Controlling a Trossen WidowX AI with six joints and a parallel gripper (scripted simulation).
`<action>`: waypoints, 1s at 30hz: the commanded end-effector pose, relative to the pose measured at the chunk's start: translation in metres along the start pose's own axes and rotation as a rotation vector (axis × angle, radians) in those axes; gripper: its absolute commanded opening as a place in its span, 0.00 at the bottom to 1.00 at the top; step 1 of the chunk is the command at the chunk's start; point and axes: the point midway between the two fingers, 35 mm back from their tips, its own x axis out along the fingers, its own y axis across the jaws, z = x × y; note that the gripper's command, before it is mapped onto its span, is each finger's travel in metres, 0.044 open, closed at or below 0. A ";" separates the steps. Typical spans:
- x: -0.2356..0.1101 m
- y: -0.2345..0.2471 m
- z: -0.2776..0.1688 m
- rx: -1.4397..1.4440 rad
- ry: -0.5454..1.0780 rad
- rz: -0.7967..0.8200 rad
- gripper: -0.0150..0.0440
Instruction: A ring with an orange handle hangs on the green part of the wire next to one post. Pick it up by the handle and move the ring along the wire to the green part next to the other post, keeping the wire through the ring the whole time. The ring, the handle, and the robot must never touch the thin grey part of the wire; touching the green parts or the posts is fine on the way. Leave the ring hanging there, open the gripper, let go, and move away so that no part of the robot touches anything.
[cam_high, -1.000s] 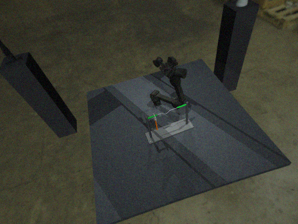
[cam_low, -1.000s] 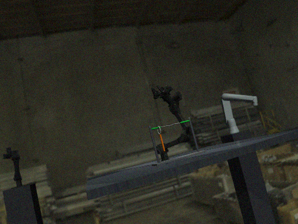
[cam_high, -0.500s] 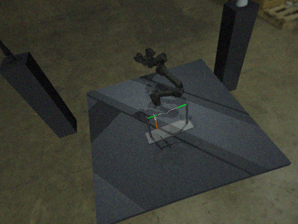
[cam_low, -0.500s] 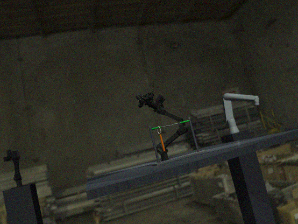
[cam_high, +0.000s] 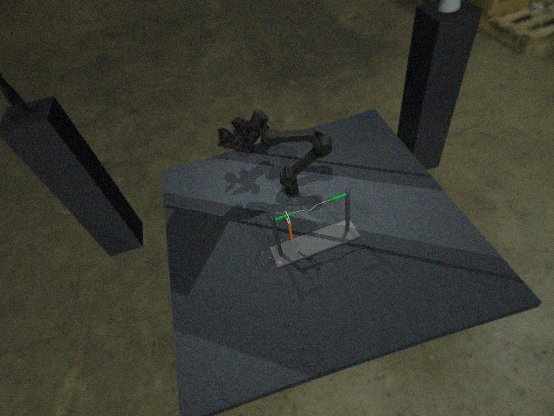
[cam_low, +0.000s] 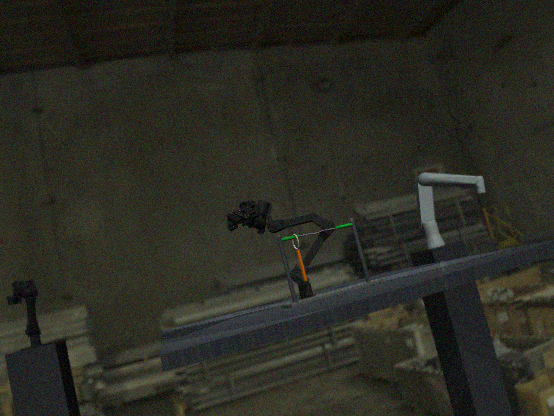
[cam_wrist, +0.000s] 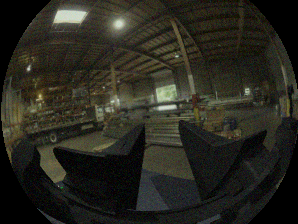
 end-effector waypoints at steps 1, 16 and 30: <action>0.020 0.000 -0.061 0.005 0.098 0.119 0.53; 0.010 0.082 -0.272 0.014 0.372 0.566 0.53; -0.108 0.188 -0.372 0.000 0.525 1.006 0.53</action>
